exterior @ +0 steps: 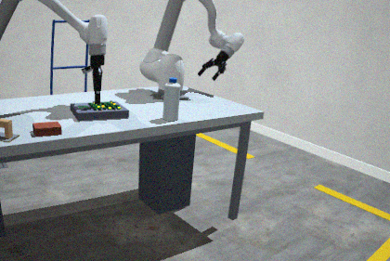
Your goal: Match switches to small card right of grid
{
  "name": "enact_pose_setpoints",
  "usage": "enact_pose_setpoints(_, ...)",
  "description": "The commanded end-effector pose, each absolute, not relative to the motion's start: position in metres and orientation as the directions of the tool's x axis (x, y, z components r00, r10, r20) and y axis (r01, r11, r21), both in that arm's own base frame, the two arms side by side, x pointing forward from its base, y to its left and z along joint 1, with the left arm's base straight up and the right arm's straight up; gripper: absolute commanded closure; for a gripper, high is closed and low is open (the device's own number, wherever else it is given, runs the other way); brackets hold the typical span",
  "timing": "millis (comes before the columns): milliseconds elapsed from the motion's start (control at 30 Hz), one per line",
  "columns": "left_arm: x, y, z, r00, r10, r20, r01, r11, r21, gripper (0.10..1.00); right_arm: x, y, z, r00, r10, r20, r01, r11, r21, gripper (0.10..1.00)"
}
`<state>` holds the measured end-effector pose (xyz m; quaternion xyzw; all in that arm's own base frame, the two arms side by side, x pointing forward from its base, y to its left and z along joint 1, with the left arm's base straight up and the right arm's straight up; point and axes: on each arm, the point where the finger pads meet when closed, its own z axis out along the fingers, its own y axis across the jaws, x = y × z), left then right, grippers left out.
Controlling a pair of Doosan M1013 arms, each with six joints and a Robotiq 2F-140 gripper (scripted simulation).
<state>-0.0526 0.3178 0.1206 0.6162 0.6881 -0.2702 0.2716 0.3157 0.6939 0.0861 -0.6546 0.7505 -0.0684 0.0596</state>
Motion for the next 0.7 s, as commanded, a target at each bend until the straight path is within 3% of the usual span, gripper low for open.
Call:
enact_pose_setpoints(0, -0.0527, 0.3181, 0.1210, -0.093, 0.702, -0.706, 0.995, 0.094, -0.038, 0.098, 0.3158, 0.6943, 0.0867, -0.136, -0.991, -0.001, -0.974, 0.134, -0.181, 0.999)
enact_pose_setpoints(667, -0.0527, 0.3181, 0.1210, -0.093, 0.702, -0.706, 0.995, 0.094, -0.038, 0.098, 0.3168, 0.6941, 0.0811, -0.136, -0.991, -0.001, -0.974, 0.134, -0.181, 0.999)
